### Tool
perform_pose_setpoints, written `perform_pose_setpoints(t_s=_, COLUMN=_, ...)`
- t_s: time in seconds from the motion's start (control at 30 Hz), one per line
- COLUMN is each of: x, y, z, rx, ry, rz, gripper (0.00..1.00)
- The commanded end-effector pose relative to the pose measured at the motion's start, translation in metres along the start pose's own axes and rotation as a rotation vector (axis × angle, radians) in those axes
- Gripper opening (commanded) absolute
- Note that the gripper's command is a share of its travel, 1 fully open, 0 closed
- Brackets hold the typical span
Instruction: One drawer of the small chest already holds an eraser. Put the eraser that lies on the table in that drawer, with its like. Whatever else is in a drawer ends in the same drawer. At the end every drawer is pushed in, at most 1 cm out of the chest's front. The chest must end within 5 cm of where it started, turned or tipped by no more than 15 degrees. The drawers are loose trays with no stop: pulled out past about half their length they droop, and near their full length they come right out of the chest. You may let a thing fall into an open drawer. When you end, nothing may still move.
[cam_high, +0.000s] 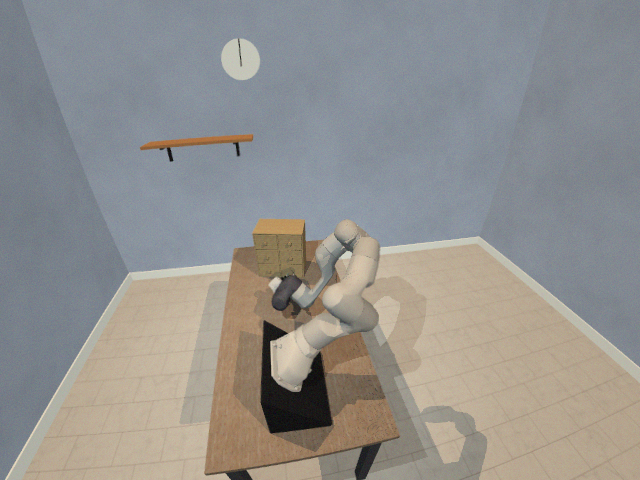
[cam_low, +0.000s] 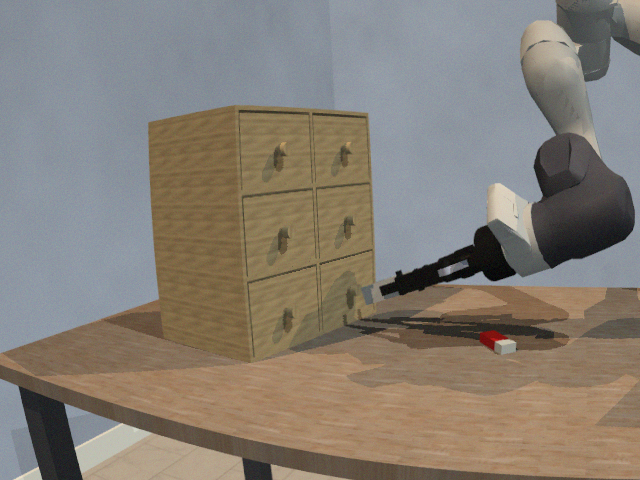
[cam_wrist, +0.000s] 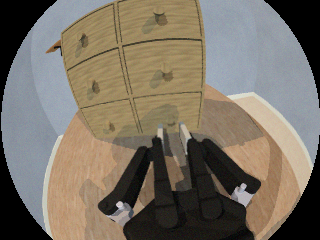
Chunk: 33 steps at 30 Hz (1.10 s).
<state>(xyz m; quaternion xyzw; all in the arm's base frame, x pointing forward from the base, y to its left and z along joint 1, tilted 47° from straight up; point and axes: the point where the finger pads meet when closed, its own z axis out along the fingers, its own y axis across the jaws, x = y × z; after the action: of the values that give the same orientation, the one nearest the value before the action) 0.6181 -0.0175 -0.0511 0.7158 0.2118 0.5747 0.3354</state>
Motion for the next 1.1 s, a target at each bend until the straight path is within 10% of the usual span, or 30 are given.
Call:
perform_pose_setpoints(t_s=0.0, x=0.001, y=-0.001, z=0.002, rx=0.003, ry=0.0, rz=0.008, gripper=0.2)
perform_pose_setpoints(t_s=1.07, x=0.013, y=-0.001, z=0.033, rx=0.003, ry=0.0, rz=0.008, gripper=0.2)
